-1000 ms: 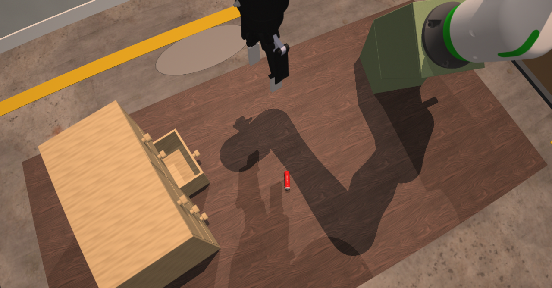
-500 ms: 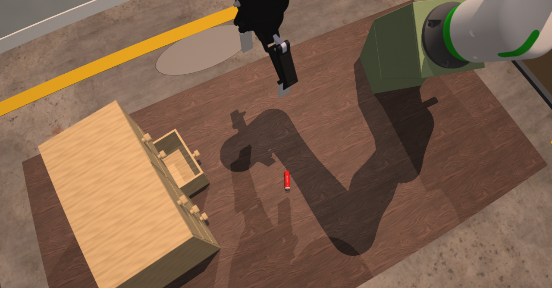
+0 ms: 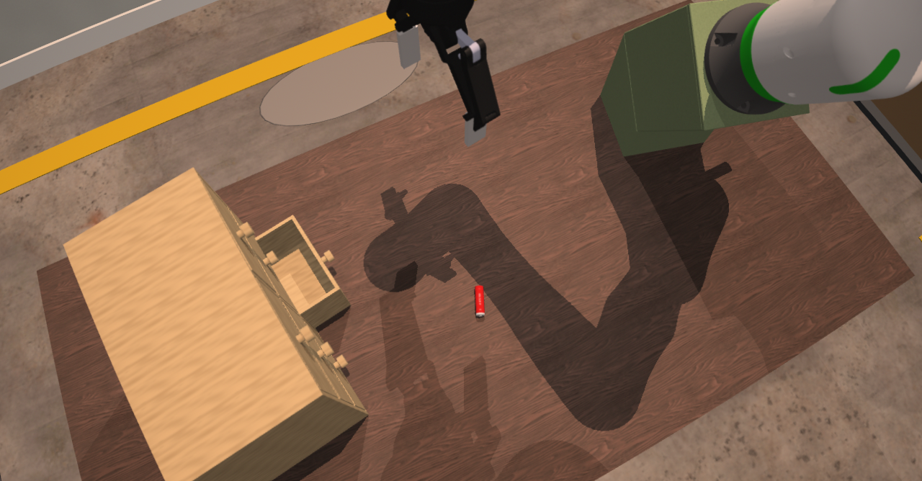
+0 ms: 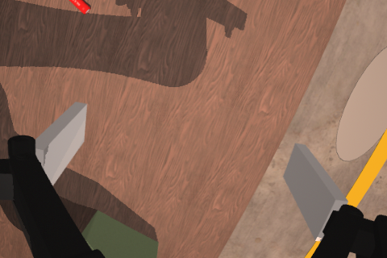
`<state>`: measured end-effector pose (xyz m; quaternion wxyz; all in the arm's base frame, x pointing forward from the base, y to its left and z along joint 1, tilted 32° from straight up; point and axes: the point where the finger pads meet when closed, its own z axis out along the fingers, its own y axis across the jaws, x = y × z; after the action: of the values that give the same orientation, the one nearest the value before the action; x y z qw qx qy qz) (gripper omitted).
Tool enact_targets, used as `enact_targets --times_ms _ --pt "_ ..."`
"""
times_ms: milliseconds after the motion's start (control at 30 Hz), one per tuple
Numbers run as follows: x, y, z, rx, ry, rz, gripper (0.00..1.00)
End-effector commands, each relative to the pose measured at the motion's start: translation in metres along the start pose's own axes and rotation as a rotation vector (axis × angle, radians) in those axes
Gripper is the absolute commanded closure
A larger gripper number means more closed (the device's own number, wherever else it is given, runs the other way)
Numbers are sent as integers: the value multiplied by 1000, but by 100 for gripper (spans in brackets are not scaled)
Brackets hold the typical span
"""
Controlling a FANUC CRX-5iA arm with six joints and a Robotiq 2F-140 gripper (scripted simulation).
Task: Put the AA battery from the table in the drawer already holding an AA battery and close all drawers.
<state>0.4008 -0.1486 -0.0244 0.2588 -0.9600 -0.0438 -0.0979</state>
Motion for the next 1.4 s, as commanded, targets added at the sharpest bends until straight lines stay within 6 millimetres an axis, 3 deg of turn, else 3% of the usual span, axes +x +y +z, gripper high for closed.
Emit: enact_targets --times_ms 0,233,367,633,700,867,1000,1367 --pt "0 0 -9 -1 0 0 0" --pt "1 0 -10 -1 0 0 0" --pt "13 1 -10 -1 0 0 0" --pt "76 3 -10 -1 0 0 0" --pt "76 3 -10 -1 0 0 0" --pt "116 4 -10 -1 0 0 0" --pt "136 5 -10 -1 0 0 0" --pt "145 5 -9 1 5 -1 0"
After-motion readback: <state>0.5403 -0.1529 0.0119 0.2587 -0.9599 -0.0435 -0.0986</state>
